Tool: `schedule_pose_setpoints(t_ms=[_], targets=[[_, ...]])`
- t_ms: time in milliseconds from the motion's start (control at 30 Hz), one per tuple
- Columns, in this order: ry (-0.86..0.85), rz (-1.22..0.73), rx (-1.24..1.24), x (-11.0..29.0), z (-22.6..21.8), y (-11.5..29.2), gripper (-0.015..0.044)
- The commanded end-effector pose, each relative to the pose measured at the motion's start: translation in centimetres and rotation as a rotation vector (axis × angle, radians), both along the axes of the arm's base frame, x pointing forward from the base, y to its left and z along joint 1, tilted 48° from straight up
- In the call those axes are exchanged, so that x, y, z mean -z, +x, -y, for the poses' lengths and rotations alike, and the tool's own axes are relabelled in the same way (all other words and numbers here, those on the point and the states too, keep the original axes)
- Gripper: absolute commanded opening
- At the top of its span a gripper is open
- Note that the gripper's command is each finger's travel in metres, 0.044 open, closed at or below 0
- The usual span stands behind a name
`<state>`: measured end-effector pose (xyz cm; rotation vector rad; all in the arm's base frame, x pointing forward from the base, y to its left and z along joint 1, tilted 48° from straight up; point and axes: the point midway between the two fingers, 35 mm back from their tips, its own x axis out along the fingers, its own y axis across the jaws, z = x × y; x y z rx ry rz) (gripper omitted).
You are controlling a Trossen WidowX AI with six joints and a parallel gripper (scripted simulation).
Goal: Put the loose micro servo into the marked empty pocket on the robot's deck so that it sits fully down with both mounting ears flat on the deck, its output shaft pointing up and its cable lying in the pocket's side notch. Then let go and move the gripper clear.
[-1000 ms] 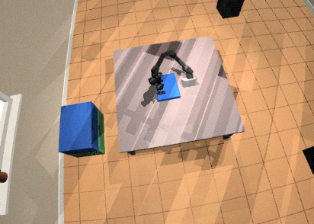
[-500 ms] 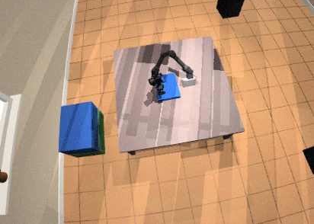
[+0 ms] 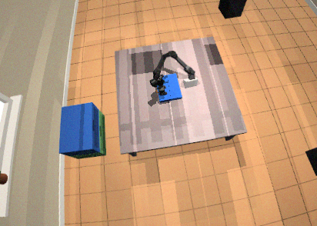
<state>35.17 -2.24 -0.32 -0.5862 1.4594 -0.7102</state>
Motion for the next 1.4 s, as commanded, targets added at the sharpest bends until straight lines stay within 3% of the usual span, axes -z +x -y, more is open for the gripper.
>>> schedule_pose_setpoints(t_ms=[0,200,567,700,900,1167,1367], targets=[[-0.002,-0.001,-0.006,0.1,0.1,0.0,0.0026],[-0.002,-0.001,-0.006,0.0,0.0,0.0,0.0184],[0.000,-0.002,-0.006,-2.3,-2.6,0.0,0.0187],[0.007,-0.002,-0.016,-2.9,-4.1,-2.1,0.0293],[0.006,-0.009,-0.008,-5.7,-7.9,-9.8,0.0440],[0.003,-0.009,-0.006,-6.2,-8.3,-10.8,0.0440],[0.004,-0.008,-0.016,-8.9,-11.3,-10.5,0.0440]])
